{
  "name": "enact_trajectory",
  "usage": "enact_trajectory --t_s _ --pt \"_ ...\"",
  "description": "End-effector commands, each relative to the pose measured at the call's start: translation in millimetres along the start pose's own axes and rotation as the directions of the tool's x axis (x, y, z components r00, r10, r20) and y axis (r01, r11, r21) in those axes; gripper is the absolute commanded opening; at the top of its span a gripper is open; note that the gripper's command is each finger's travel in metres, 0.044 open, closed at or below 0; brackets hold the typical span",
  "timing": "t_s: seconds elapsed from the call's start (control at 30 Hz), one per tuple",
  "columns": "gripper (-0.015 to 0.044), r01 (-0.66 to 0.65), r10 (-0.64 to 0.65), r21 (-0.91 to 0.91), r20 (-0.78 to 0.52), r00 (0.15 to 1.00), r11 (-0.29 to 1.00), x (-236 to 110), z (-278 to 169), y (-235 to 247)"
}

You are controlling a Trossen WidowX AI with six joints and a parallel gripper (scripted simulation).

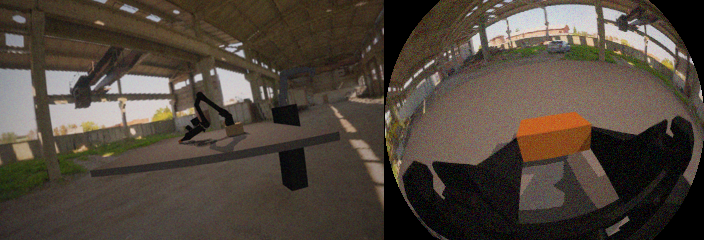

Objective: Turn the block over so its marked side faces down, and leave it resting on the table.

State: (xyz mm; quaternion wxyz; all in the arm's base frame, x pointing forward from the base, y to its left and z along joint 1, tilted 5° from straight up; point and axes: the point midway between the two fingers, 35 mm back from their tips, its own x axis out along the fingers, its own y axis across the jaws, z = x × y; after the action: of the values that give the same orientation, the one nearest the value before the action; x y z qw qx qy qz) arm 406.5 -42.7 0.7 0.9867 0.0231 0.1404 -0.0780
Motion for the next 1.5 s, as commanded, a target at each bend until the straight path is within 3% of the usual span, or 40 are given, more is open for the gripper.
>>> enact_trajectory --t_s 0.0,0.47,1.03,1.47 --pt "0.0 0.004 -0.004 -0.006 0.028 1.0 1.0 -2.2 3.9 -0.5" --pt "0.0 0.004 -0.004 -0.006 0.031 1.0 1.0 -2.4 4.3 -0.5" --pt "0.044 0.004 -0.004 -0.006 0.031 1.0 1.0 -2.4 4.3 -0.5" --pt "0.044 0.004 -0.004 -0.006 0.031 1.0 1.0 -2.4 4.3 -0.5"
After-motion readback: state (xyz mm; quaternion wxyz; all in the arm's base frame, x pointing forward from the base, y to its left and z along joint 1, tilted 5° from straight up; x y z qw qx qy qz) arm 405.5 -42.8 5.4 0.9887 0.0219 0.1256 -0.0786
